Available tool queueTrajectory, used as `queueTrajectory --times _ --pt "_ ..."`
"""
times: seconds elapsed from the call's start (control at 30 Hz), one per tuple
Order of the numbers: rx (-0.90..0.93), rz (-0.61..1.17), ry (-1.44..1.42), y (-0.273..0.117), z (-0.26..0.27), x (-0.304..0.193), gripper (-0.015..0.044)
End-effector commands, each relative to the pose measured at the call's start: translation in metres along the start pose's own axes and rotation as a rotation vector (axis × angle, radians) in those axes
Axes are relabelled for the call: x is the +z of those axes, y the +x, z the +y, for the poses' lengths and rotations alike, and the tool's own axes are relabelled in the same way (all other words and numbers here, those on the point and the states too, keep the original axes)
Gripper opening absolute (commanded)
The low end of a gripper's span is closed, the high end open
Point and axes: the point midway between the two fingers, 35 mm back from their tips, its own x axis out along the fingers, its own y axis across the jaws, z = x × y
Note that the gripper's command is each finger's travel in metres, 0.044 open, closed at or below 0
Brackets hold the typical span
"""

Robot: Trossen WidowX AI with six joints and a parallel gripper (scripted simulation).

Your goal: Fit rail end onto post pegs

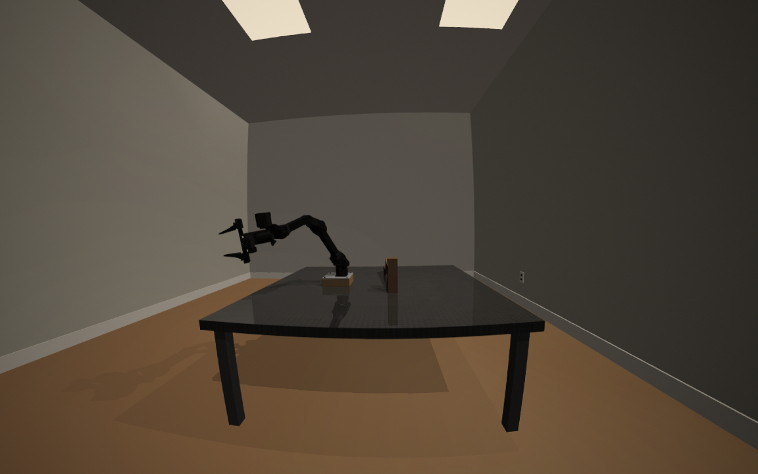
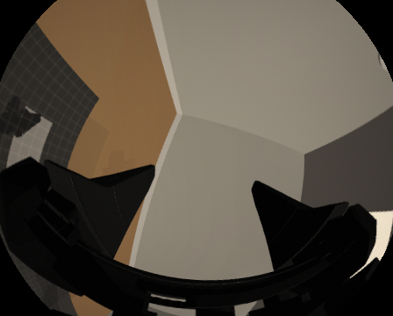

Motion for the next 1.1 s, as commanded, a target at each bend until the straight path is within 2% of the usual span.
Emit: queueTrajectory --times 0.0,0.27,0.57,1.07 --pt "0.028 -0.101 -0.042 -0.026 0.002 0.045 0.0440" --pt "0.079 -0.294 -0.123 -0.085 0.013 0.124 0.0440" --pt "0.129 -0.517 -0.226 -0.168 0.028 0.200 0.0440" --pt "0.187 -0.891 -0.405 -0.332 0.057 0.283 0.0440"
